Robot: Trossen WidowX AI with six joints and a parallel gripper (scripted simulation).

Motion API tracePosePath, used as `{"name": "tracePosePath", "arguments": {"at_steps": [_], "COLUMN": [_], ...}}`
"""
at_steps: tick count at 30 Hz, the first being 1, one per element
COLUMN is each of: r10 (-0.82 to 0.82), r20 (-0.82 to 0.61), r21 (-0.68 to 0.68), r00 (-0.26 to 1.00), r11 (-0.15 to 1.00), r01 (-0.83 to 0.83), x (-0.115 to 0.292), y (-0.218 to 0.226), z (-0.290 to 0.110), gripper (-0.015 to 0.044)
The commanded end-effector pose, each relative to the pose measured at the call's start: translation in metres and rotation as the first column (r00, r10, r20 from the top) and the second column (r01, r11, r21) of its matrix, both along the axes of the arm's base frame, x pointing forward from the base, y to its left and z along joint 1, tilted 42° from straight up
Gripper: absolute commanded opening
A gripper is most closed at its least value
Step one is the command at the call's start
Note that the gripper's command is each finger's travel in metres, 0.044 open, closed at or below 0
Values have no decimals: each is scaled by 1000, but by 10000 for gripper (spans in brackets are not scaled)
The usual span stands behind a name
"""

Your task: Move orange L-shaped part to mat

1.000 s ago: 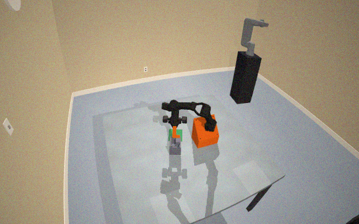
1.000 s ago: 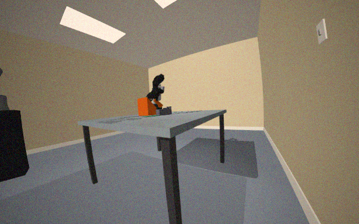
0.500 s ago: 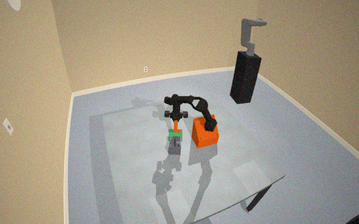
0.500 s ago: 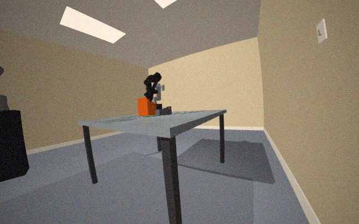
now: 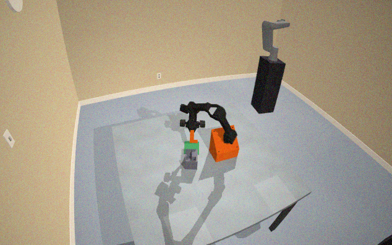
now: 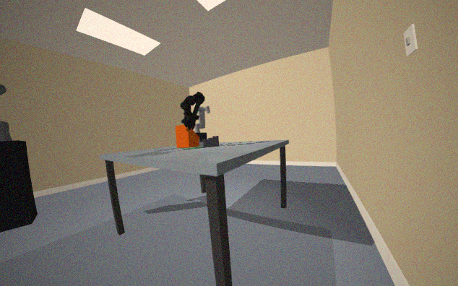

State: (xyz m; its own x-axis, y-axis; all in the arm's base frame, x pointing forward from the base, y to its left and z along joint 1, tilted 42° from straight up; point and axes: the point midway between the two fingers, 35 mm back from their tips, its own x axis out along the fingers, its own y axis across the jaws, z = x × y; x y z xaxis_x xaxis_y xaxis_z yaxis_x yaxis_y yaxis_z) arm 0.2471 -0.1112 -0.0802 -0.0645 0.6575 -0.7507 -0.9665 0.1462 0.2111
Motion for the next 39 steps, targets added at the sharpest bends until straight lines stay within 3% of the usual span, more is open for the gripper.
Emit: {"name": "tracePosePath", "arguments": {"at_steps": [1, 39], "r10": [2, 2], "r20": [-3, -3], "r21": [2, 4], "r00": [1000, 1000], "r11": [1000, 1000], "r01": [-2, -2], "x": [-2, -5], "y": [5, 44], "z": [-6, -49], "gripper": [0, 0]}}
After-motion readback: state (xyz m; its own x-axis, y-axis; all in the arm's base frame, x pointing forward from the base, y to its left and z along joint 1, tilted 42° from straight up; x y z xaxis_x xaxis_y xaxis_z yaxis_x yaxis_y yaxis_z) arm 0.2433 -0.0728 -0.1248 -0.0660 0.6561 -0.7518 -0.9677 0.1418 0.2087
